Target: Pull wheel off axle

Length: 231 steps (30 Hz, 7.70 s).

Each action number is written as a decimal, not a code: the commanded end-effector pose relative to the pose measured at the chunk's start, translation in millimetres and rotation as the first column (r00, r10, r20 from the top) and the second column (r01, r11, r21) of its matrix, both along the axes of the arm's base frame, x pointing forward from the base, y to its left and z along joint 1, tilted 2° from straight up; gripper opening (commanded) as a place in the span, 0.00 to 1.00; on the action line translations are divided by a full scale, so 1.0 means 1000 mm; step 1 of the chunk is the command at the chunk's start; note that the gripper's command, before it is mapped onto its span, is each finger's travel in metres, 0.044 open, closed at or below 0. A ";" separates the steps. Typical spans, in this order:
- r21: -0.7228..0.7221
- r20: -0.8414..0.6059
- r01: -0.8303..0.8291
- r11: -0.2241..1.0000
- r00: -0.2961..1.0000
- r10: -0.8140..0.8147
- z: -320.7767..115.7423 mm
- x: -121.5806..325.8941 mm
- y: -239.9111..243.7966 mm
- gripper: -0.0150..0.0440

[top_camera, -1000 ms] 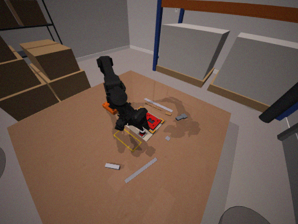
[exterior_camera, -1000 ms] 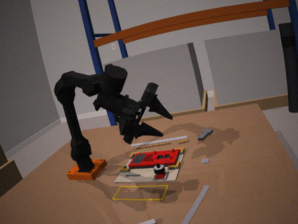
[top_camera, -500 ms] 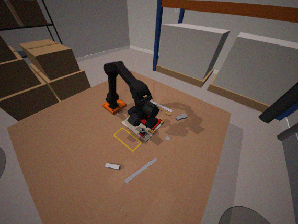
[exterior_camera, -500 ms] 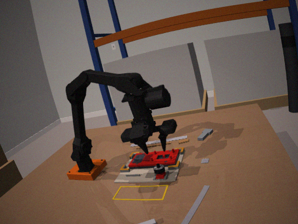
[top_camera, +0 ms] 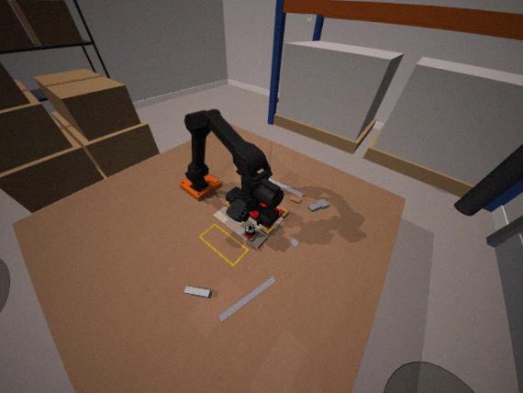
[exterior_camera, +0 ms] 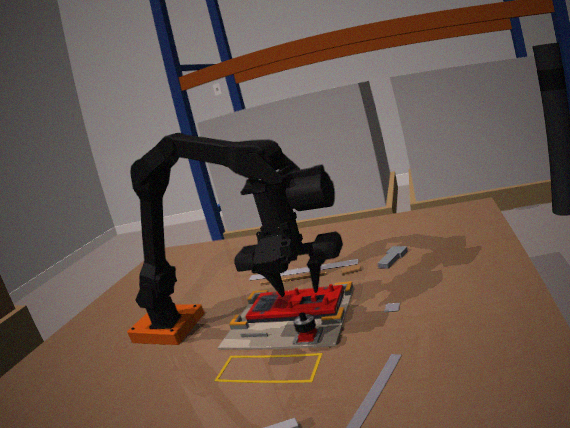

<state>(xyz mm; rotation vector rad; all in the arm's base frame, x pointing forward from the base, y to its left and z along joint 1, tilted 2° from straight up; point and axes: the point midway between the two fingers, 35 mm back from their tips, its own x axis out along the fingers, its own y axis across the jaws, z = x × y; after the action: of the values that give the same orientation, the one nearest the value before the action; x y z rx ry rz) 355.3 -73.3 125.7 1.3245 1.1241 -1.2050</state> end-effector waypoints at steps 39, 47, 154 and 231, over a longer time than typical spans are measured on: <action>0.004 -0.021 0.001 1.000 1.000 -0.001 -0.059 0.000 0.001 0.25; 0.003 -0.021 0.001 1.000 1.000 -0.001 -0.056 0.000 0.001 0.25; 0.003 -0.025 0.002 1.000 1.000 -0.002 -0.002 -0.012 -0.006 0.25; -0.012 -0.023 0.007 1.000 1.000 -0.007 -0.036 -0.079 -0.084 0.90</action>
<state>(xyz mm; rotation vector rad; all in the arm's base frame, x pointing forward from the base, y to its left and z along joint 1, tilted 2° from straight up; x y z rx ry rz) 288.0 -164.0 86.3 1.3107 1.1104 -1.2260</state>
